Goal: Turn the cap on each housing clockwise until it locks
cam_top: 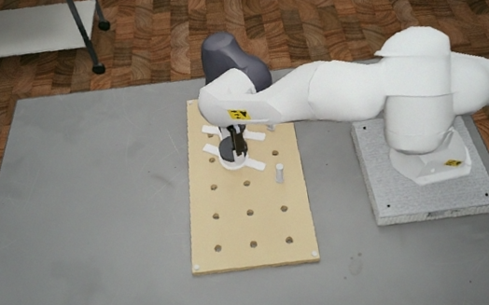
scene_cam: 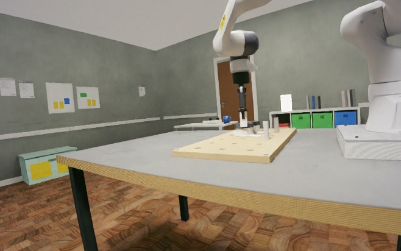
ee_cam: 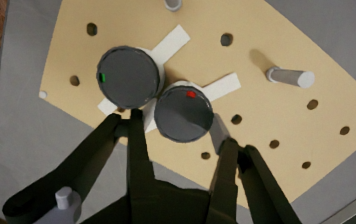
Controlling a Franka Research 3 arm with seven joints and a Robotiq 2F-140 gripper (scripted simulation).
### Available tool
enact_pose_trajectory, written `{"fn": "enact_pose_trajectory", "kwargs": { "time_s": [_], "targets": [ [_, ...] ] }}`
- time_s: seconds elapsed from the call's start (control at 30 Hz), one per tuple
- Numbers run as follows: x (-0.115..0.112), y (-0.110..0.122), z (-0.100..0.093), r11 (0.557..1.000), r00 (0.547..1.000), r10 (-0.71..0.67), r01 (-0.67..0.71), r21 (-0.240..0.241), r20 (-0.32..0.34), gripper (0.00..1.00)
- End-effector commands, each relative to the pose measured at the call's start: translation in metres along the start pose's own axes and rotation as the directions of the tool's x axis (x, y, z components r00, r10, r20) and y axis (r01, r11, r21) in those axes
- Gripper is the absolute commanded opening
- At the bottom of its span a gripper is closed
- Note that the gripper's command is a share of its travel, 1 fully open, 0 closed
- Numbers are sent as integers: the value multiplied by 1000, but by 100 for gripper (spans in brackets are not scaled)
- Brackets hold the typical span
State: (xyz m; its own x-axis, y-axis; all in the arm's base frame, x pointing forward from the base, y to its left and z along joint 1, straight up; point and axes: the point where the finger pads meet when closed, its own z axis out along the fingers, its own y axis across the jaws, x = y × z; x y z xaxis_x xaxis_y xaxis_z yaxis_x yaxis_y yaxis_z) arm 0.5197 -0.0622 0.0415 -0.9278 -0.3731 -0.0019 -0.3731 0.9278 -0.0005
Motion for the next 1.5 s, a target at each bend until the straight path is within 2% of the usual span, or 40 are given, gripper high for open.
{"fn": "enact_pose_trajectory", "kwargs": {
  "time_s": [0.0, 1.47],
  "targets": [
    [7, 1, 1, 1000, 1000, -10, 10, 0, -2, 10],
    [74, 24, 1, 1000, 1000, -10, 10, 0, -2, 10]
  ]
}}
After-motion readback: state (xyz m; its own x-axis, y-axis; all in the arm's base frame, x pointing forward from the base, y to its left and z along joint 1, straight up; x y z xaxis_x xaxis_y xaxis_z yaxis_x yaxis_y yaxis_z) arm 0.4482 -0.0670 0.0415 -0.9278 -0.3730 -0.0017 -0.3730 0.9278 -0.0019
